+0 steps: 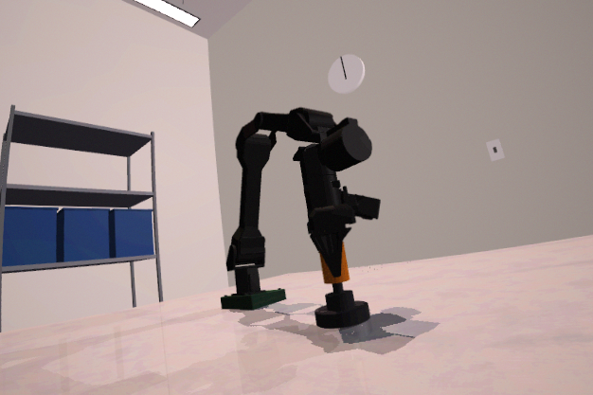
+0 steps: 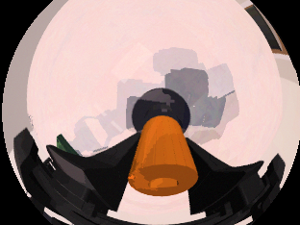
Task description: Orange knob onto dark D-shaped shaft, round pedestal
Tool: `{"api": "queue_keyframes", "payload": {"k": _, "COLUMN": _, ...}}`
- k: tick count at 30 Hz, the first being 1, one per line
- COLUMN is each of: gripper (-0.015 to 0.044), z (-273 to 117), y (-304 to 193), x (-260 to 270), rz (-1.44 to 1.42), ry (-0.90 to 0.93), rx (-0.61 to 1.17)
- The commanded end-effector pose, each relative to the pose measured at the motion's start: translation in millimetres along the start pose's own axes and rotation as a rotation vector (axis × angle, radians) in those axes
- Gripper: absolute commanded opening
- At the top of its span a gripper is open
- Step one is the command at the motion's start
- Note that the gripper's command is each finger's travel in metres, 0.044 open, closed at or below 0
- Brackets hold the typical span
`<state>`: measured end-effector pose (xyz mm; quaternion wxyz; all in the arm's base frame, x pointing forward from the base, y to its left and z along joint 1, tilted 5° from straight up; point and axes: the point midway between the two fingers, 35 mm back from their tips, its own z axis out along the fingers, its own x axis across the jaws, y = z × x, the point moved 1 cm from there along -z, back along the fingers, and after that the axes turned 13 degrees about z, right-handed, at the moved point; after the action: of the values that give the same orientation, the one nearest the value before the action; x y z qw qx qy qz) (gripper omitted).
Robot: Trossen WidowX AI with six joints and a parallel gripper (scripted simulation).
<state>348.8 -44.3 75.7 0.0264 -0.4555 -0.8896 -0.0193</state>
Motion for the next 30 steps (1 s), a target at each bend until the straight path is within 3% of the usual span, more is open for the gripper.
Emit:
{"api": "queue_keyframes", "payload": {"k": 1, "gripper": 0.0, "z": -1.8, "y": 1.6, "x": -1.9, "rz": -0.008, "ry": -0.005, "rx": -0.002}}
{"api": "queue_keyframes", "payload": {"k": 30, "gripper": 0.0, "z": -3.8, "y": -1.9, "x": 1.6, "rz": -0.008, "ry": -0.005, "rx": -0.002}}
